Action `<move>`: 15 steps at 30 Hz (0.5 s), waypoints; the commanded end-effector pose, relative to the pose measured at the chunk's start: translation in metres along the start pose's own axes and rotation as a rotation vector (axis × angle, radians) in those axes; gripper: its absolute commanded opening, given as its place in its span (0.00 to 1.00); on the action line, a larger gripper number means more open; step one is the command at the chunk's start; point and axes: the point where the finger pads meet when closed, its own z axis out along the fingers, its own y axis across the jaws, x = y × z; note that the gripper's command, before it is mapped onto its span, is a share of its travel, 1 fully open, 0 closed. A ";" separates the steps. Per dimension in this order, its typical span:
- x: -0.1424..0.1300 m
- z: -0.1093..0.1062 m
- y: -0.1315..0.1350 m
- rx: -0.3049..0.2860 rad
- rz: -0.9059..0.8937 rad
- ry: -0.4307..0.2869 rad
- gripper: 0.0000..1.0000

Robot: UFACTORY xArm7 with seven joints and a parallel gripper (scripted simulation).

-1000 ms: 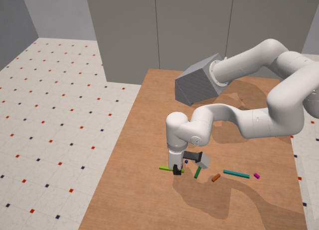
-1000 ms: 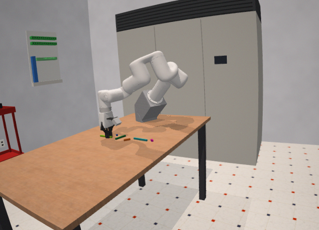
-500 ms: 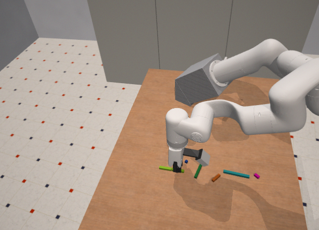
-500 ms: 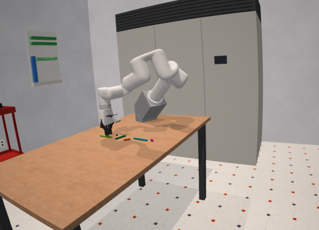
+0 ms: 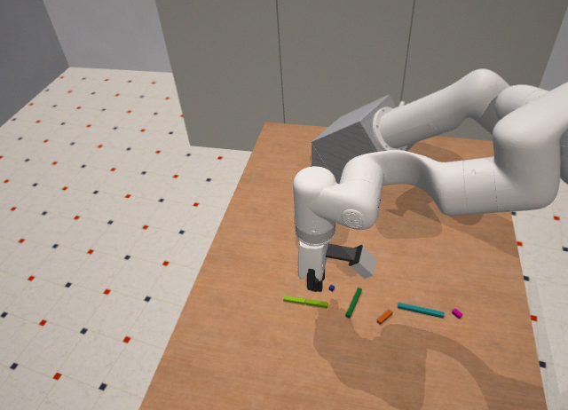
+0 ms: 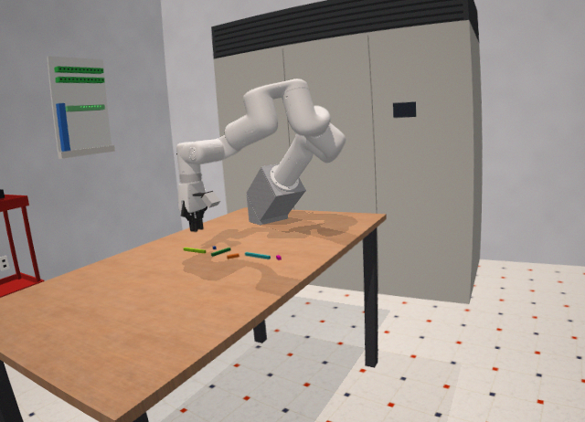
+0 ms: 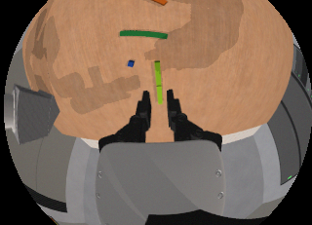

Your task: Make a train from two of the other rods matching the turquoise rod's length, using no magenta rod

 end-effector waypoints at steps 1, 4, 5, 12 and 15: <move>0.000 -0.012 0.001 -0.002 0.000 -0.002 0.24; 0.000 -0.013 0.001 -0.002 0.000 -0.002 0.24; 0.000 -0.013 0.001 -0.002 0.000 -0.002 1.00; 0.000 -0.013 0.001 -0.002 0.000 -0.002 1.00; 0.000 -0.013 0.001 -0.002 0.000 -0.002 1.00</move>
